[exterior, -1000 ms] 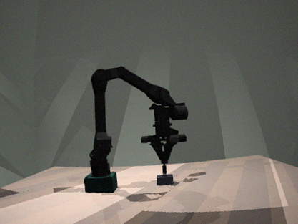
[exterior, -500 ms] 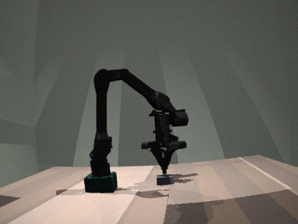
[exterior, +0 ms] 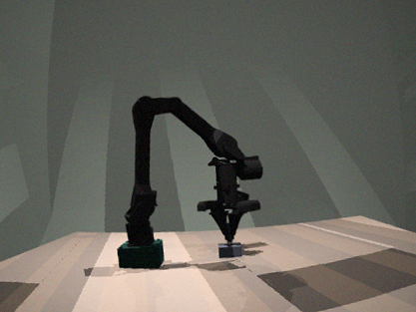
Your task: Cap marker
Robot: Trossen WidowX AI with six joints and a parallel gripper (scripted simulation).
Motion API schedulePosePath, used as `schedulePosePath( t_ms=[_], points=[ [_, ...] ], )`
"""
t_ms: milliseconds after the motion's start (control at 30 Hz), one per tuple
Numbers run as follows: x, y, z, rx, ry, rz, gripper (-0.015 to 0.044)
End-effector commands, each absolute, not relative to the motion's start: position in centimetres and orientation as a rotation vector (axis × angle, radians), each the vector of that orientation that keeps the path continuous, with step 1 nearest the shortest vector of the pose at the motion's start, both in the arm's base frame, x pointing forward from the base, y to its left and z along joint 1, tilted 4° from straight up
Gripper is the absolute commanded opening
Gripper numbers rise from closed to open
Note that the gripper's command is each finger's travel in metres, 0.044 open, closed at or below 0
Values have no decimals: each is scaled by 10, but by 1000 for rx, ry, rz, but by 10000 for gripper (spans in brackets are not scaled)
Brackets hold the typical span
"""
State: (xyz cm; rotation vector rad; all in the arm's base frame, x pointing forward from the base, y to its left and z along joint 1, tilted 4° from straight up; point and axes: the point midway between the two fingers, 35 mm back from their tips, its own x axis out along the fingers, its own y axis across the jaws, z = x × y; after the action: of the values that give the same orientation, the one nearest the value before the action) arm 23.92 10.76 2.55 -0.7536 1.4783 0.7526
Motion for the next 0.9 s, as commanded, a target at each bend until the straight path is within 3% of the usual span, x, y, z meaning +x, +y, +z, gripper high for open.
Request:
schedulePosePath(
  t_ms=[0, 433, 700, 833, 867],
  points=[
    [239, 108, 26, -754, 1478, 753, 105],
    [239, 108, 26, -754, 1478, 753, 440],
    [242, 109, 98, -753, 1478, 753, 440],
    [242, 109, 101, -753, 1478, 753, 440],
    [242, 109, 100, -741, 1483, 740, 414]
  ],
)
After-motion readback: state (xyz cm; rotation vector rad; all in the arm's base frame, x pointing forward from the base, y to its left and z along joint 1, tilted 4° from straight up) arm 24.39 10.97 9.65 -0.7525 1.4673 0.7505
